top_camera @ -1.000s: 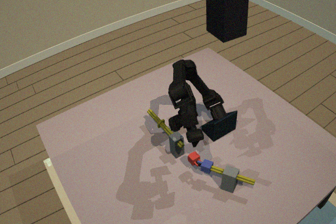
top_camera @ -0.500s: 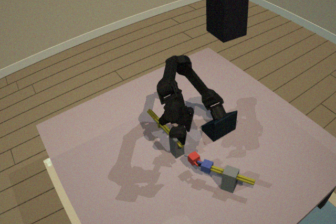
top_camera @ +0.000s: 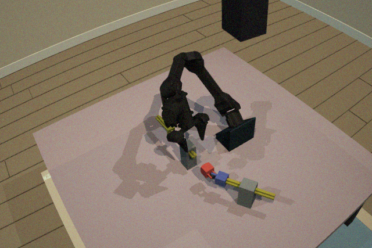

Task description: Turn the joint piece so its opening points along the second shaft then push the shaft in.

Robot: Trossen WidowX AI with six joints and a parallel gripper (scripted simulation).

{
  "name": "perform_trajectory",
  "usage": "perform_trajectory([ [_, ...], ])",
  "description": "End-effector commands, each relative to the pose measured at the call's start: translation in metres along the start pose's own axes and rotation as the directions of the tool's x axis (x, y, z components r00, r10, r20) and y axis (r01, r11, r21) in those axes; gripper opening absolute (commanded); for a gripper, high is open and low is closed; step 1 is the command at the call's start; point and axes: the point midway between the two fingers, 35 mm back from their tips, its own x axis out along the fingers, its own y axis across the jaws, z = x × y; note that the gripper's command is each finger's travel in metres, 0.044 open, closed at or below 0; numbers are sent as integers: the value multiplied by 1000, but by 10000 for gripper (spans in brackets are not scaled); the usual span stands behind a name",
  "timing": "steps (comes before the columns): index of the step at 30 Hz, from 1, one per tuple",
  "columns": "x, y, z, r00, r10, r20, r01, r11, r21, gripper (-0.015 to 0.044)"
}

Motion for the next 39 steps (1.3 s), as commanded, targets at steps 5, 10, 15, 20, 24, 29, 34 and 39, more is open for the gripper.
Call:
perform_trajectory([
  [5, 6, -11, 18, 997, 33, -72, -15, 970, 245, 440],
  [10, 6, -11, 18, 997, 34, -73, -15, 968, 250, 440],
  [15, 6, -11, 18, 997, 34, -73, -15, 968, 250, 440],
  [20, -7, -9, 48, 998, 41, -40, -35, 989, 146, 440],
  [24, -23, -10, 83, 999, 43, 0, -43, 999, 23, 440],
  [29, -42, -18, 127, 998, 37, 53, -30, 991, -131, 440],
  [34, -61, -33, 170, 994, 21, 106, 9, 960, -280, 440],
  [39, -81, -55, 210, 987, -5, 159, 72, 905, -419, 440],
])
